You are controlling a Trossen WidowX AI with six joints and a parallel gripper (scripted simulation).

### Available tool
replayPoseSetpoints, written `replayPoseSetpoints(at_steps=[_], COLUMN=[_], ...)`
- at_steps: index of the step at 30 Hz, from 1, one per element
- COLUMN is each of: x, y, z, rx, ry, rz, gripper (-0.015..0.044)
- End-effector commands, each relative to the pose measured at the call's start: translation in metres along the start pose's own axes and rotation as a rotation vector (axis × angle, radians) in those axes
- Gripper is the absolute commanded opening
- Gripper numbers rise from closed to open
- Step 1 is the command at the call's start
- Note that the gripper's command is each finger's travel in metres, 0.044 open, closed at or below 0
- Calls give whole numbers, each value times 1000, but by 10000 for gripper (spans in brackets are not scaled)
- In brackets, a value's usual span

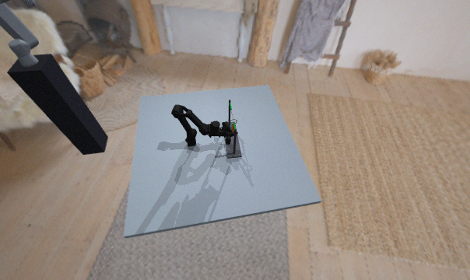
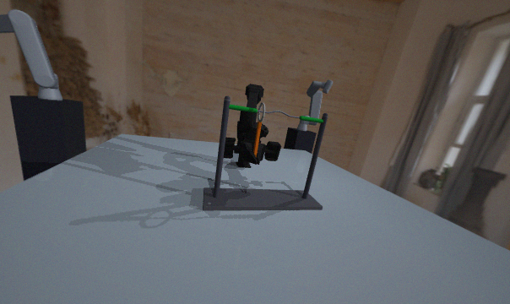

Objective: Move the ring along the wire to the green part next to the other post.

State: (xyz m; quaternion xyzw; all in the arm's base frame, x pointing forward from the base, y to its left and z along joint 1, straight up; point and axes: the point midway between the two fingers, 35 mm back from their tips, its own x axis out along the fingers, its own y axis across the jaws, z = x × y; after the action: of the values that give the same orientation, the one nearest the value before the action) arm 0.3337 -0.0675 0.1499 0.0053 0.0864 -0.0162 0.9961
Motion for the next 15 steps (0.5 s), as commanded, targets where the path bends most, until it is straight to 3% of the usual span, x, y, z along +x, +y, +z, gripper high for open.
replayPoseSetpoints(at_steps=[1,15], x=[-1,-4], y=[5,26], z=[2,2], rx=[15,91], ry=[-6,24], rz=[-4,-5], gripper=[-150,-150])
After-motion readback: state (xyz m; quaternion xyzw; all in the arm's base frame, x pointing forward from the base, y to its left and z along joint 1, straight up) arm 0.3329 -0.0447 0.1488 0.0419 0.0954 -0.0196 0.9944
